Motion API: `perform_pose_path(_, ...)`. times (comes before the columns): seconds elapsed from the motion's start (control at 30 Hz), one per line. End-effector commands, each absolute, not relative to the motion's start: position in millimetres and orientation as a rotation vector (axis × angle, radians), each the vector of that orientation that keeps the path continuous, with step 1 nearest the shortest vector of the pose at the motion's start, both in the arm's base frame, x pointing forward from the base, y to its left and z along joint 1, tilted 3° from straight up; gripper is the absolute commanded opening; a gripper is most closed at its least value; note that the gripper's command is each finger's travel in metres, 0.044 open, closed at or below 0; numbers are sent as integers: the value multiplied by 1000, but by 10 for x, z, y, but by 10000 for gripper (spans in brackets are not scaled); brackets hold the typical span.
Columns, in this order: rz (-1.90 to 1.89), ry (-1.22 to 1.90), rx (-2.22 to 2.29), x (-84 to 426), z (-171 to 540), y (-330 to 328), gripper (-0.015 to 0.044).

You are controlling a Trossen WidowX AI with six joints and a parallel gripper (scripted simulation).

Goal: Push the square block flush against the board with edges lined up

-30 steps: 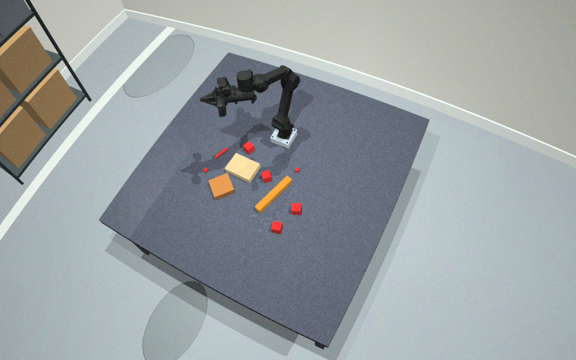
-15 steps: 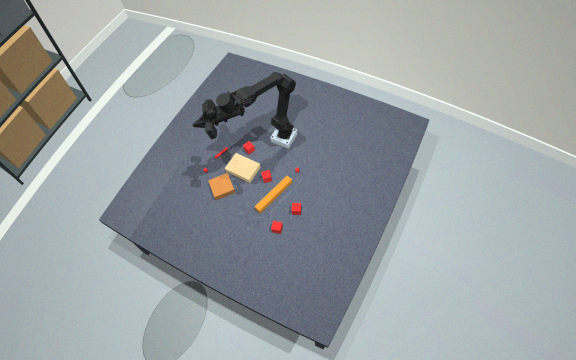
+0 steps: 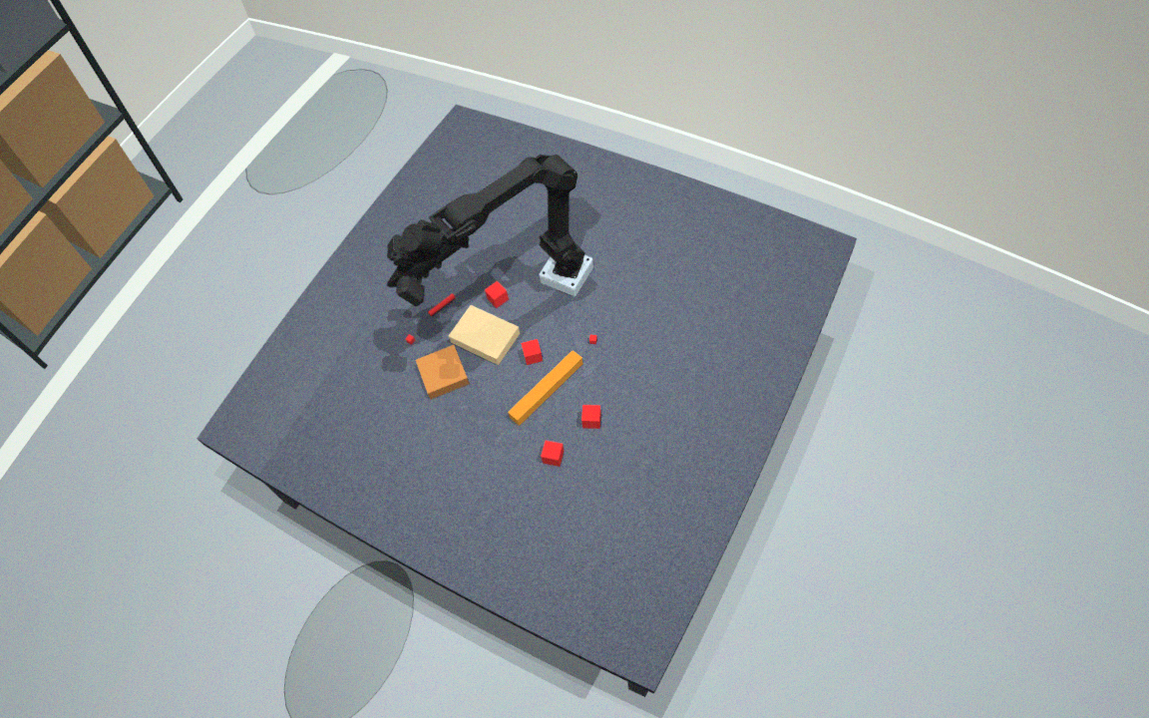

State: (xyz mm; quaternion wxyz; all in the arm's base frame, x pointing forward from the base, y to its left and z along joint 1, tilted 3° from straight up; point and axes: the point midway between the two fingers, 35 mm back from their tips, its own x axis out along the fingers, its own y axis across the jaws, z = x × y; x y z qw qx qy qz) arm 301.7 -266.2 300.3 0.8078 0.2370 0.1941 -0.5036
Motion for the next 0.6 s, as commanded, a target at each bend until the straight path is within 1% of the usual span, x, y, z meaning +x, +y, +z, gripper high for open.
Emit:
perform_pose_path(0.0, -1089, 507, 591, 2989, 2644, -2700, 0)
perform_pose_path(0.57, -1181, 836, 993, 2630, 1420, -2678, 0)
